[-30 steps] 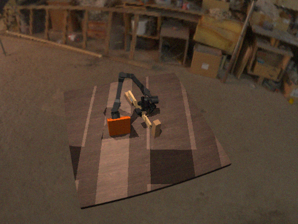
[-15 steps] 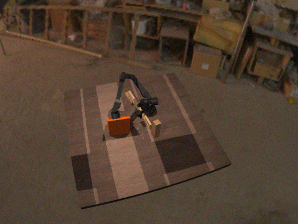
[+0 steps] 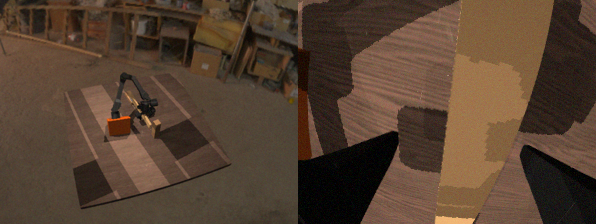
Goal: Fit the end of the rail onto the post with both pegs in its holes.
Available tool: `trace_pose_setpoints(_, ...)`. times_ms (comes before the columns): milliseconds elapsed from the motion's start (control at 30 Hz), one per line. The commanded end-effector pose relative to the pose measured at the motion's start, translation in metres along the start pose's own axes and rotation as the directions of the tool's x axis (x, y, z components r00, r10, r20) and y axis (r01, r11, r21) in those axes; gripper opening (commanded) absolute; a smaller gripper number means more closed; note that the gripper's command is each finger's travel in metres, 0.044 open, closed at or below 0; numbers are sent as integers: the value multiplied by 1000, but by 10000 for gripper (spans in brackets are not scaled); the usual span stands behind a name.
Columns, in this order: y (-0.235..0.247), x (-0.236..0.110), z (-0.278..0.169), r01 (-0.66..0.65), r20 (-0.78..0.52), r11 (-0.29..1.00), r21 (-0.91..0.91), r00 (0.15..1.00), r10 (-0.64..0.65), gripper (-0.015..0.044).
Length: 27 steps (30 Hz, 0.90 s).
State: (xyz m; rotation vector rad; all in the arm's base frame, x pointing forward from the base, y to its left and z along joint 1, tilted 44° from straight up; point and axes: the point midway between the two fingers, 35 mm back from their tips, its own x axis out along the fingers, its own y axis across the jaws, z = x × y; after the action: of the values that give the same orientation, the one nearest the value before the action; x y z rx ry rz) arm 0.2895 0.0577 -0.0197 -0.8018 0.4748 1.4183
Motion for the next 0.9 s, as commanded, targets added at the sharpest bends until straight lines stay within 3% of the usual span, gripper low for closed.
trace_pose_setpoints(0,3,3,1,-3,6,1000,9,1000,3,414)
trace_pose_setpoints(433,3,3,1,-3,6,1000,9,1000,3,72)
trace_pose_setpoints(733,3,3,1,-3,6,1000,9,1000,3,0)
trace_pose_setpoints(867,3,3,1,-3,6,1000,9,1000,3,0)
